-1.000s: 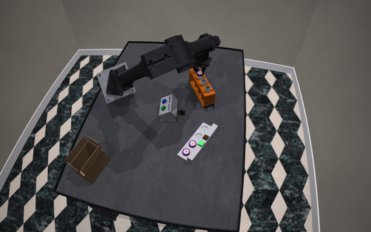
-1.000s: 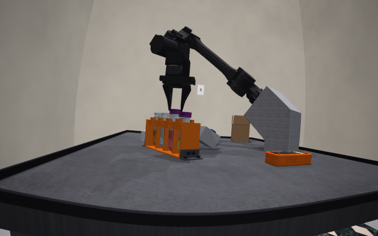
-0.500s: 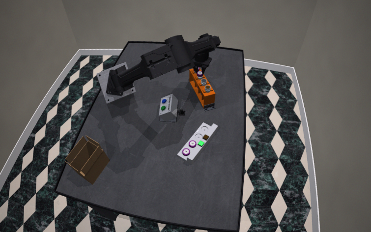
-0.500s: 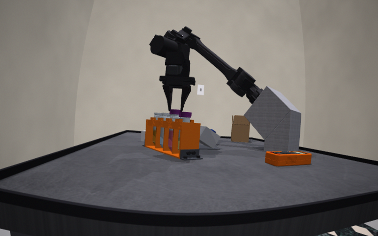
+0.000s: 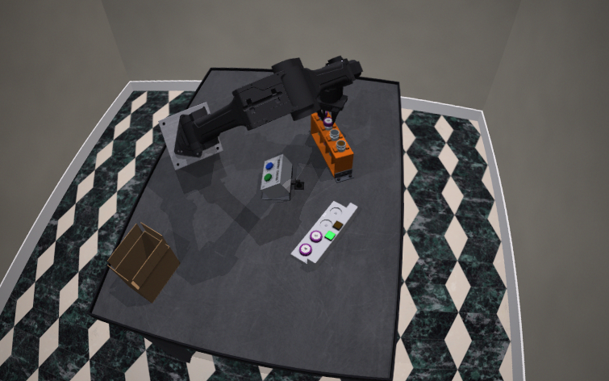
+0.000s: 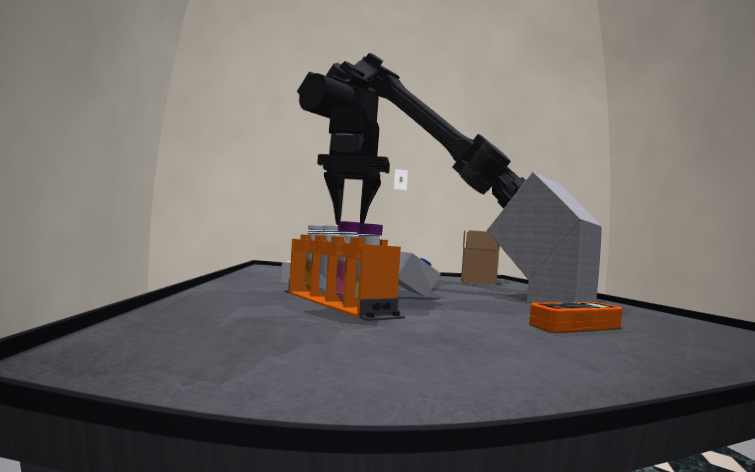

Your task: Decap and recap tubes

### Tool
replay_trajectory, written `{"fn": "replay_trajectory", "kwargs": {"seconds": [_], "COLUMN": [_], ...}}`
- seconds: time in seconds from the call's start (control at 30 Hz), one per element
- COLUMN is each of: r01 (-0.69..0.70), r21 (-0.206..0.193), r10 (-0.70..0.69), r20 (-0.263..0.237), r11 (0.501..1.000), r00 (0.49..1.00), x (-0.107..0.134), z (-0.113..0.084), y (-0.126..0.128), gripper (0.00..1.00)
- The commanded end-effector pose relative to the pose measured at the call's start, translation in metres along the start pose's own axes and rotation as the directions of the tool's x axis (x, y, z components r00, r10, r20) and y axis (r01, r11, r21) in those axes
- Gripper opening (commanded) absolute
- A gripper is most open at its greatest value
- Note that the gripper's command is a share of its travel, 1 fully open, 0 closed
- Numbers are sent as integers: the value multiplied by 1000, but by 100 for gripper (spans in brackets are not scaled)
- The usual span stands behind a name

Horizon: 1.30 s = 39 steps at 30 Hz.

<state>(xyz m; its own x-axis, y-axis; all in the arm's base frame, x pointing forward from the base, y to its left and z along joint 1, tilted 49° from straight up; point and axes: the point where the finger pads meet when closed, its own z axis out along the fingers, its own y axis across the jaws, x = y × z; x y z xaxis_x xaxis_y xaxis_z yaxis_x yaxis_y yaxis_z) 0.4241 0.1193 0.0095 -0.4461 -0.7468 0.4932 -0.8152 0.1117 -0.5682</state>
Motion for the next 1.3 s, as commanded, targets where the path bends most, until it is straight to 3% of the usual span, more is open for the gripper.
{"fn": "replay_trajectory", "kwargs": {"seconds": [0.0,0.1,0.13,0.8,0.83,0.97,1.27], "r01": [8,-8,-8,-8,-56,-213,-273], "r21": [-5,8,8,8,-7,-7,-6], "r10": [-8,8,8,8,56,213,273], "r20": [-6,10,10,10,-9,-15,-15], "r11": [1000,1000,1000,1000,998,977,962], "r00": [1000,1000,1000,1000,998,977,962], "x": [1,-4,-4,-4,2,3,3], "z": [6,-4,-4,-4,9,13,16], "y": [3,-5,-5,-5,3,3,3], "gripper": [0,0,49,49,49,49,49]}}
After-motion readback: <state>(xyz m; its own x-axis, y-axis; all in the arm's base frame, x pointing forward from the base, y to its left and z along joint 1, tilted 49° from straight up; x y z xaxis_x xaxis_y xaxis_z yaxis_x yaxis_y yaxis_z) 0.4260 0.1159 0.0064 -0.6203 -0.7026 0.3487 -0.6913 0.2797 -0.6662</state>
